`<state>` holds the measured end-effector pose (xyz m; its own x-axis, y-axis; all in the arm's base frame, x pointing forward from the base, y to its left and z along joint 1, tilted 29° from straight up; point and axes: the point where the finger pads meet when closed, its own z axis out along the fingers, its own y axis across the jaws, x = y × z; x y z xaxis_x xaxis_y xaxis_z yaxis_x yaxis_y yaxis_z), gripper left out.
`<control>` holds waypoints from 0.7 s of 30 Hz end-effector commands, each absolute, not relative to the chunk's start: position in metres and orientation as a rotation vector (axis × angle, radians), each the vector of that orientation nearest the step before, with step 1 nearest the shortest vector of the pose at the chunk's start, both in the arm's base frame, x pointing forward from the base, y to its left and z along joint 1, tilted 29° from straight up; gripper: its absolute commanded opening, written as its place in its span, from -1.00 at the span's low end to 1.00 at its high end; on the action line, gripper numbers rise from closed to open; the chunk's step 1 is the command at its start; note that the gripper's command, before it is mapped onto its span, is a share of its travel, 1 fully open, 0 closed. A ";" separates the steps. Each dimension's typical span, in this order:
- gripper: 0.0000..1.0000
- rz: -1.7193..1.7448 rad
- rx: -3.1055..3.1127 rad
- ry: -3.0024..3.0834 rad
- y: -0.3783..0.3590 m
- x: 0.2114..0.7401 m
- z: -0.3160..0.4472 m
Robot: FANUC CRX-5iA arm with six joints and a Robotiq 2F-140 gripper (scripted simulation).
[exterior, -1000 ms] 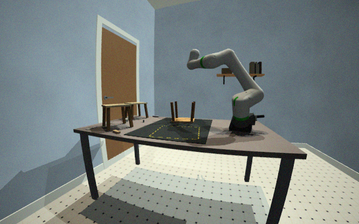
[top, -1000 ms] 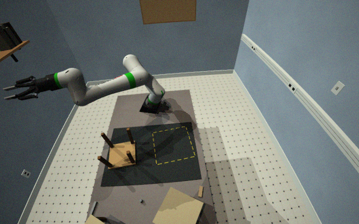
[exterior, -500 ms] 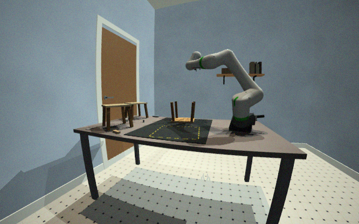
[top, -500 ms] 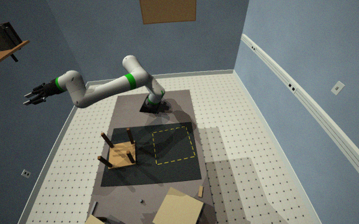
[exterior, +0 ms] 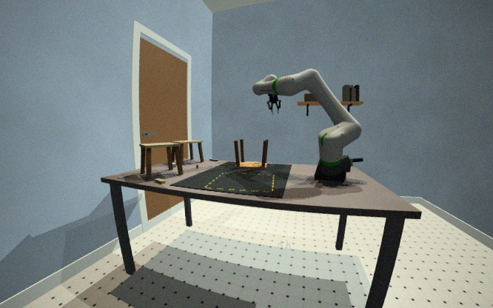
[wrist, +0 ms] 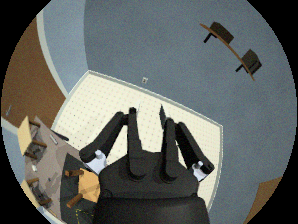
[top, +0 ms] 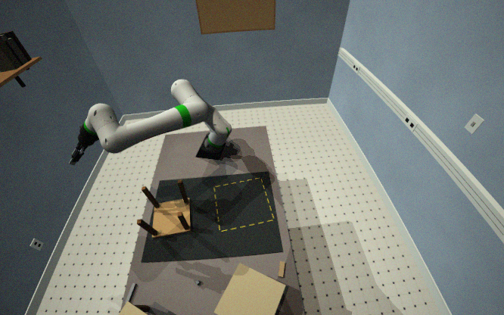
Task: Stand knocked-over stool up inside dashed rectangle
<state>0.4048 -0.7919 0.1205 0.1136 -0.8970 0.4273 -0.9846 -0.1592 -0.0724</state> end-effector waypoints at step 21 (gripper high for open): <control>-0.23 -0.319 2.693 -2.423 -0.492 0.443 0.061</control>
<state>0.4374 -0.5512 0.0609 0.1295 -0.9422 -0.3091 -0.9705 -0.0566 -0.2342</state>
